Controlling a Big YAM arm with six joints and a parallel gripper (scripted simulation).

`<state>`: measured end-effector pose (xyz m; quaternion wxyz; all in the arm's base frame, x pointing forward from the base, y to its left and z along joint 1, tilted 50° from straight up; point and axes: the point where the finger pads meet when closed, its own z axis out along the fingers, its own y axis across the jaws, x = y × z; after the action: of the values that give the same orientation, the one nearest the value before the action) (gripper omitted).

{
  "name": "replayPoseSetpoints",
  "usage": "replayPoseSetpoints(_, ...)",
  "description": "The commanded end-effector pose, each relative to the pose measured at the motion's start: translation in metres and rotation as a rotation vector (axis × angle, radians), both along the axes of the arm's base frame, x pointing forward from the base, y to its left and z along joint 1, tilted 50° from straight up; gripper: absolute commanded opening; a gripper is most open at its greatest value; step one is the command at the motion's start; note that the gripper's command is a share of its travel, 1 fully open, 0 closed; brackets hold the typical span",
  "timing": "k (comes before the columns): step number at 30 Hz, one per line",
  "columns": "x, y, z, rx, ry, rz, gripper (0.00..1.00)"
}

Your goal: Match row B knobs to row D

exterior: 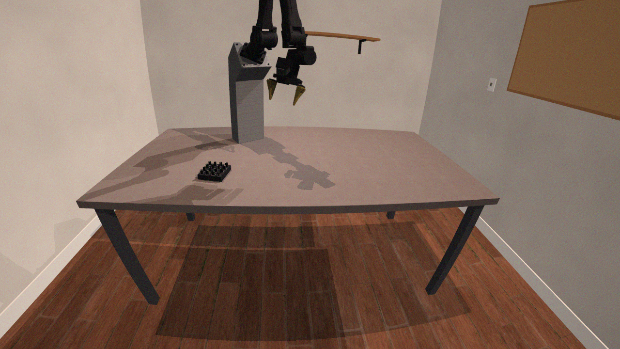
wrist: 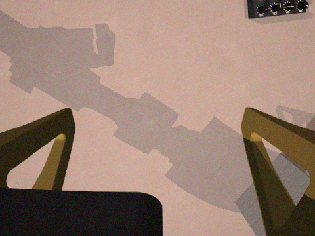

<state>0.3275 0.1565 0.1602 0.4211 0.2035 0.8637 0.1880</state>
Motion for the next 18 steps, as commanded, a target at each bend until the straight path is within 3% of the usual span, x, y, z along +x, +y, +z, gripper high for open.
replayPoseSetpoints(1,0.007,0.002,0.02,0.024,-0.041,-0.005,1.0)
replayPoseSetpoints(7,0.03,0.001,0.006,-0.005,-0.006,0.017,1.0)
replayPoseSetpoints(14,0.088,-0.011,-0.029,-0.037,0.062,0.086,1.0)
replayPoseSetpoints(16,0.088,-0.011,-0.029,-0.037,0.062,0.086,1.0)
replayPoseSetpoints(18,0.114,-0.023,-0.049,-0.043,0.087,0.118,1.0)
